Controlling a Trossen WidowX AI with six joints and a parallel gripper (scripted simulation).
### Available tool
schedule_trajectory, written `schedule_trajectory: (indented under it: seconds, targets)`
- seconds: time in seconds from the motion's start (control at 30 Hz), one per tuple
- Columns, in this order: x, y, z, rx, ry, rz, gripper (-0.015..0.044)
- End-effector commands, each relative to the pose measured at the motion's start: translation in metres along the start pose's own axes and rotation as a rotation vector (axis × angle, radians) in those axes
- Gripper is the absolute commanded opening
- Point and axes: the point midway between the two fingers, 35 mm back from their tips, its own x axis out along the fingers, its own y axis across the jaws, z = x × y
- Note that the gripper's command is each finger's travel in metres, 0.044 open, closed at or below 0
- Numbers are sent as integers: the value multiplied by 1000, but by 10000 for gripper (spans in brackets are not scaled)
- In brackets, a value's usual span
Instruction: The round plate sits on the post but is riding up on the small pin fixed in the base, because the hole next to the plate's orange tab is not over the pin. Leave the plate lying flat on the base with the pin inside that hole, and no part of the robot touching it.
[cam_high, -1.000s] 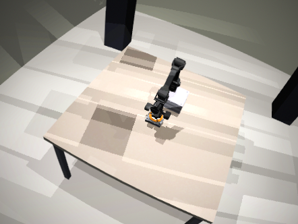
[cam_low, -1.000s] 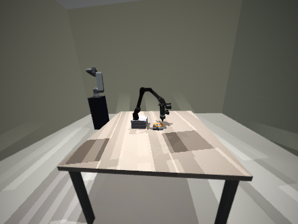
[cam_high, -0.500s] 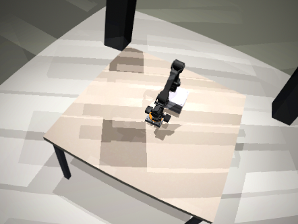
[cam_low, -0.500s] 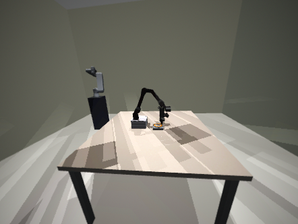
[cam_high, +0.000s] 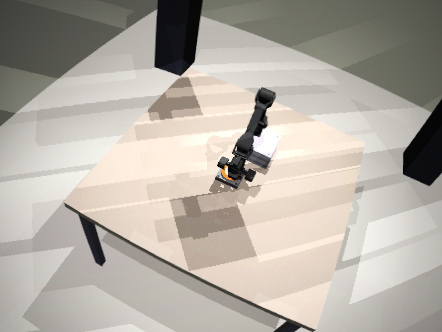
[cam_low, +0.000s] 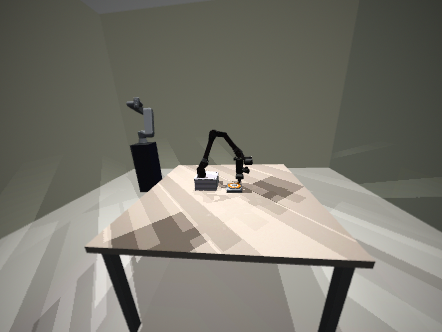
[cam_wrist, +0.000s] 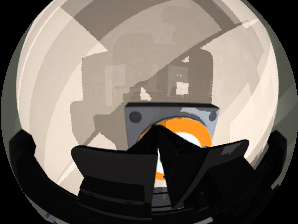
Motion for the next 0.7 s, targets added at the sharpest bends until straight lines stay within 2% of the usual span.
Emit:
schedule_trajectory:
  seconds: [0.0,0.67]
  targets:
    - [2,7,-6,-5,10,14,0]
    - [2,16,-18,-4,11,14,0]
